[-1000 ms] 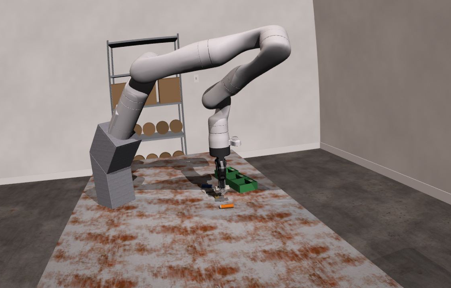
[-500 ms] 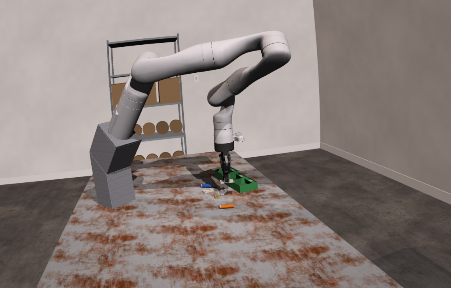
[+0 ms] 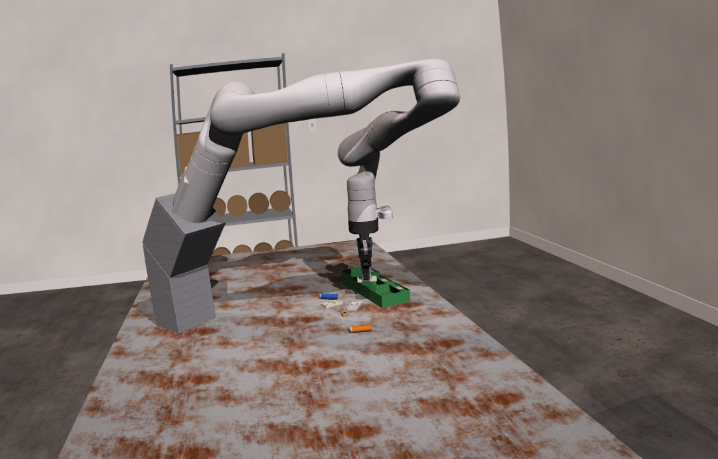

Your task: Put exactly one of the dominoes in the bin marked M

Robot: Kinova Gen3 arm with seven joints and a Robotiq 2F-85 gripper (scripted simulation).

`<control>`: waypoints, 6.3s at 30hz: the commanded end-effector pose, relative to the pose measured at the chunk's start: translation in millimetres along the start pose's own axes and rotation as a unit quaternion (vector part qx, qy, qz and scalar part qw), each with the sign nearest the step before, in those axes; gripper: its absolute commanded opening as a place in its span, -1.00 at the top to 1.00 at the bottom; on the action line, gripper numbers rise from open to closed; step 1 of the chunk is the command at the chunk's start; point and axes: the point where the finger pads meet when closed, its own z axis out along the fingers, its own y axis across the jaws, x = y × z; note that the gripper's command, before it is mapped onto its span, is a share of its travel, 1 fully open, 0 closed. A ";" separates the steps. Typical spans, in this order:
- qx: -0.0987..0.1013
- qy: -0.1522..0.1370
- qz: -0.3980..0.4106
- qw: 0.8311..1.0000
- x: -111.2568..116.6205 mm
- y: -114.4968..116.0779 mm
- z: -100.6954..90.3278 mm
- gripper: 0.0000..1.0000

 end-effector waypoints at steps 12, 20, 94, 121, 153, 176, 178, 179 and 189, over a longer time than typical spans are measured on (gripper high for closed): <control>0.004 0.000 0.276 0.961 14.1 -75.5 0.2 0.58; 0.004 0.000 0.417 0.909 14.6 -77.4 0.2 0.58; 0.003 -0.001 0.548 0.837 14.0 -77.8 44.5 0.36; 0.003 -0.001 0.548 0.837 14.0 -77.7 22.0 0.36; 0.003 -0.001 0.548 0.837 14.5 -77.1 -47.8 -1.00; 0.003 -0.001 0.548 0.837 14.3 -76.6 -127.8 -1.00; 0.003 -0.001 0.548 0.837 14.3 -76.6 -135.8 -1.00; 0.003 -0.001 0.548 0.837 14.3 -76.5 -138.5 -1.00; 0.003 -0.001 0.548 0.837 14.3 -76.5 -138.5 -1.00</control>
